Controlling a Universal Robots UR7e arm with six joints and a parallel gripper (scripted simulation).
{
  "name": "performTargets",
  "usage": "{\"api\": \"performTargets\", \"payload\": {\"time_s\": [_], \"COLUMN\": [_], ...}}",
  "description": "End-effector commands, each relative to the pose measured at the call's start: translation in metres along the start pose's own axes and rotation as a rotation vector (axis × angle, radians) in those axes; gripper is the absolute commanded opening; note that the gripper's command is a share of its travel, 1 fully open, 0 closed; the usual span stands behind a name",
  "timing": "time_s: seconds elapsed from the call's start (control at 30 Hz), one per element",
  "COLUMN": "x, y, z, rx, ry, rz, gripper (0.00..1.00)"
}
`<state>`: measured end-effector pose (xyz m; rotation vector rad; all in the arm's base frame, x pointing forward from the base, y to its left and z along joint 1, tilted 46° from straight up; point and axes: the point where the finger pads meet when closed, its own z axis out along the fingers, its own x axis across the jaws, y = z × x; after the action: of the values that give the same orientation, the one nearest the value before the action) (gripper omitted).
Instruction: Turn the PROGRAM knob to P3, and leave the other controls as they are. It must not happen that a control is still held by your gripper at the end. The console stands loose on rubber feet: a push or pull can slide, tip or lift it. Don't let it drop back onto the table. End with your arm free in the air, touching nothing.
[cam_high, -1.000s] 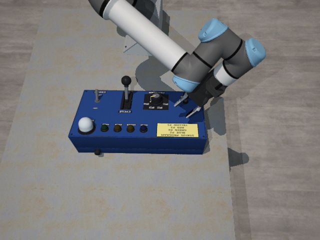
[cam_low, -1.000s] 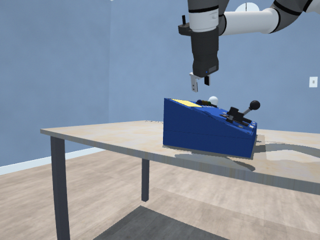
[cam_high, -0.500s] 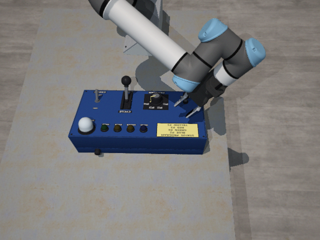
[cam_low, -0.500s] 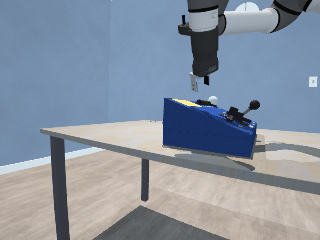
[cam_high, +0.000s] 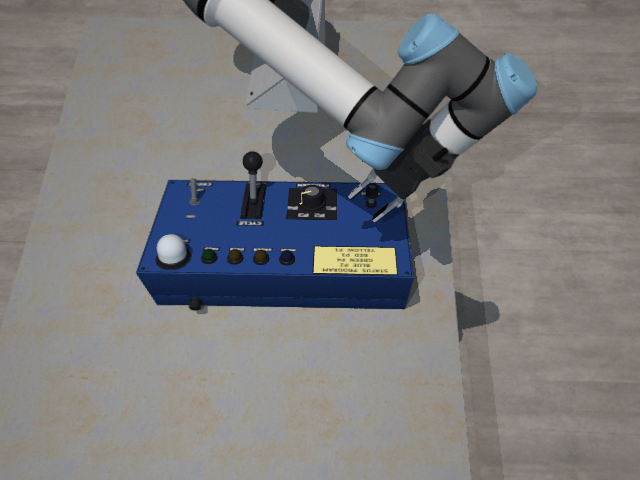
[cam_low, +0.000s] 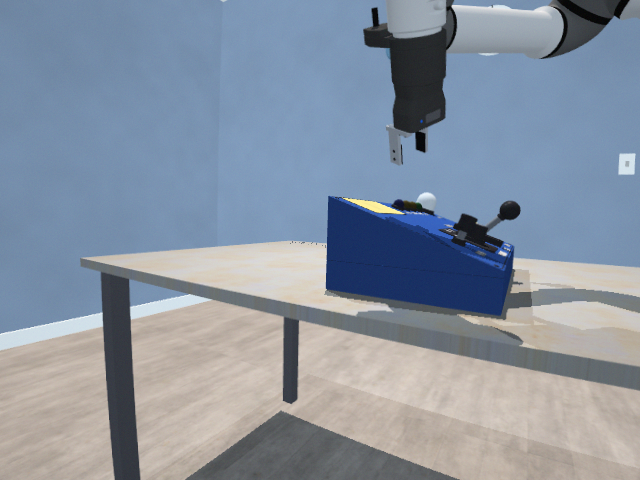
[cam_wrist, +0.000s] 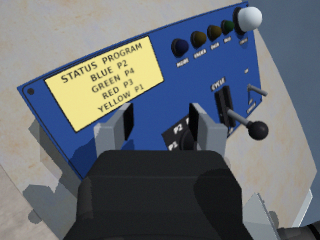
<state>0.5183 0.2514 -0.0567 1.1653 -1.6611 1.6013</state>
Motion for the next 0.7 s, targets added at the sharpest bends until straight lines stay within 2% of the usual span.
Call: {"api": "performTargets", "payload": {"time_s": [0.0, 0.4, 0.47, 0.67], "x": [0.013, 0.061, 0.061, 0.076], "y": [-0.002, -0.008, -0.008, -0.01], "z": [-0.017, -0.081, -0.081, -0.1], "rx": [0.0, 0.0, 0.0, 0.0], "ry": [-0.001, -0.001, -0.001, -0.001], "rz": [0.001, 0.001, 0.001, 0.001], "gripper": [1.0, 1.0, 1.0, 1.0]}}
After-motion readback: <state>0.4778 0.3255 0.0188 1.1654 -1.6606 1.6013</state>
